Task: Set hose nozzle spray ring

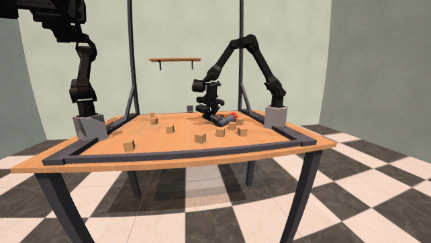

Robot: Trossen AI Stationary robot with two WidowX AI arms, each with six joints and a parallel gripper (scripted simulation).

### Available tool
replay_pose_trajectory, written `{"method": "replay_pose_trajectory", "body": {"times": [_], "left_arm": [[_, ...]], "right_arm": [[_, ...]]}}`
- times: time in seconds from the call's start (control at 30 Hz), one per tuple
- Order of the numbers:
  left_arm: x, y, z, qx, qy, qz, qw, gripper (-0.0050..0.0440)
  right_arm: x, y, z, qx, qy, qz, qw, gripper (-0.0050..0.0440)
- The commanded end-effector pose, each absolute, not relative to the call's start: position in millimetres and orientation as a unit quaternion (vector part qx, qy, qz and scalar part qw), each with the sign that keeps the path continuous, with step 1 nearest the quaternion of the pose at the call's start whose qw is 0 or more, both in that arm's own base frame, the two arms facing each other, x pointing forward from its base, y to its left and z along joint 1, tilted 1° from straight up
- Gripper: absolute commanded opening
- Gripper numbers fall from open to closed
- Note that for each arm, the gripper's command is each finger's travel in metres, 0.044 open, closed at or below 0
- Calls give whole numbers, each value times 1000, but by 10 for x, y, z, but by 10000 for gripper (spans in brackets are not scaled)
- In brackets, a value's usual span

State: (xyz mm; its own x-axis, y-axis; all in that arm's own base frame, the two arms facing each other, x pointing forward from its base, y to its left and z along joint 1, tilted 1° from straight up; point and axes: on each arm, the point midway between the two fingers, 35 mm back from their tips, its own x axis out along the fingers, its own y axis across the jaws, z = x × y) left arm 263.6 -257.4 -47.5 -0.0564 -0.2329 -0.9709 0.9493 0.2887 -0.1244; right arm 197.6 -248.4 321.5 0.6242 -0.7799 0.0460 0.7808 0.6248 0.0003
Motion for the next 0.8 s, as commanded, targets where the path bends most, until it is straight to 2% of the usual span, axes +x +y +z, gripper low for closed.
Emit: {"method": "replay_pose_trajectory", "body": {"times": [0.0, 0.4, 0.77], "left_arm": [[2687, -2566, -297, 315, 494, -507, 632, 170], [2706, -2576, -278, 313, 489, -508, 636, 170], [2641, -2377, -176, 263, 429, -536, 679, 170]], "right_arm": [[1975, -2473, 3287, -14, -29, -431, 902, 406], [1975, -2473, 3287, -14, -29, -431, 902, 406], [1975, -2473, 3287, -14, -29, -431, 902, 406]]}}
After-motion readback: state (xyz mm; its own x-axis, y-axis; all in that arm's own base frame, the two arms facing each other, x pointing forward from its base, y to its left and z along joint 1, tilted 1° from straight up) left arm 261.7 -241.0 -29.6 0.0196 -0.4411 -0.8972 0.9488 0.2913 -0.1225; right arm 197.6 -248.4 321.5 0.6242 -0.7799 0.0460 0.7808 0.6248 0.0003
